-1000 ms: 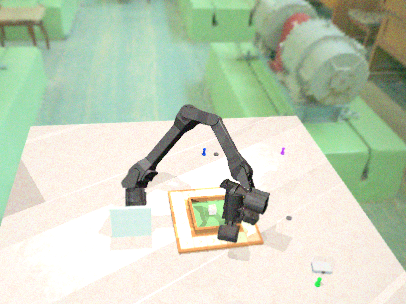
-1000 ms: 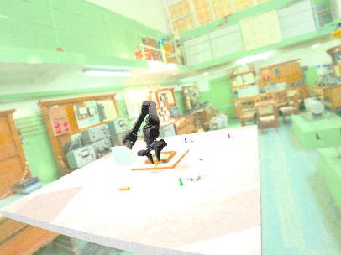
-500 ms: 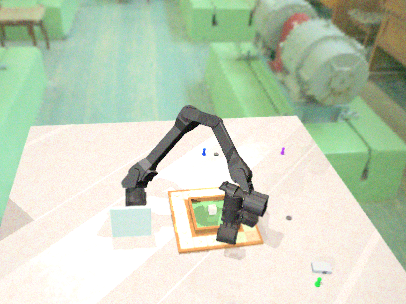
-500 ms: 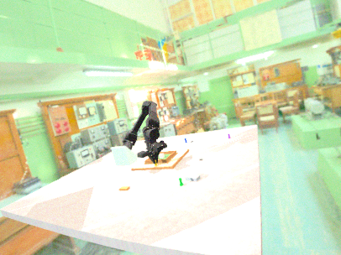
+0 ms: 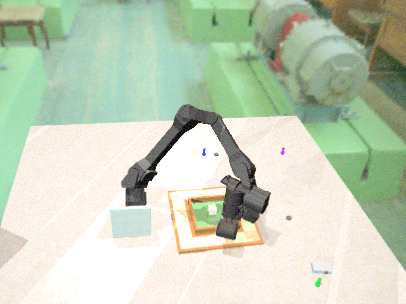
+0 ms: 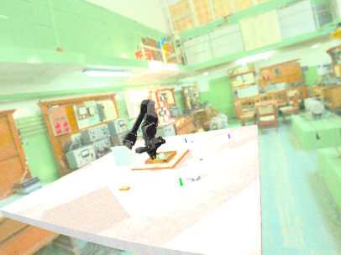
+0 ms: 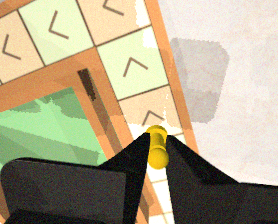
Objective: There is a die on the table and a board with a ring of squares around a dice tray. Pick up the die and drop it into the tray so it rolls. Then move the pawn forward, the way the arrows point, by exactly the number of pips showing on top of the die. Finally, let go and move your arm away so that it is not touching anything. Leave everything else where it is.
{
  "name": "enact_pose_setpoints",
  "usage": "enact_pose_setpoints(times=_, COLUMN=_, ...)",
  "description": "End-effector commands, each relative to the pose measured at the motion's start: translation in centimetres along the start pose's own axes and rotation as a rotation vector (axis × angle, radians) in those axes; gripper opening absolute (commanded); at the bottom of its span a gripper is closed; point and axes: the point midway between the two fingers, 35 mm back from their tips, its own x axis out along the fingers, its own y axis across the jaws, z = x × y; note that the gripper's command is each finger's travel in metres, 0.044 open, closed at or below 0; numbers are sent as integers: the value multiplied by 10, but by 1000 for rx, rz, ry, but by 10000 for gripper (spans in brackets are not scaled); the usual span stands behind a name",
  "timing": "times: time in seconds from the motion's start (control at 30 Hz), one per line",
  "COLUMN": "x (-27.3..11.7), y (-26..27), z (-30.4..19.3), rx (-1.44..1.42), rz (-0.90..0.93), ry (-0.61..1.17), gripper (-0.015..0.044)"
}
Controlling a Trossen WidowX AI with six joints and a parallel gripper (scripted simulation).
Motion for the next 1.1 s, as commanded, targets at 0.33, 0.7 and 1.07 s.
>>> enact_pose_setpoints(times=0.33, x=-96, y=2, z=-4, rx=-14, rz=-8, ry=-14, gripper=0)
enact_pose_setpoints(times=0.7, x=-71, y=15, z=32, rx=-14, rz=-12, ry=-19, gripper=0)
enact_pose_setpoints(times=1.07, x=-22, y=42, z=81, rx=-19, rz=-3, ry=-17, gripper=0)
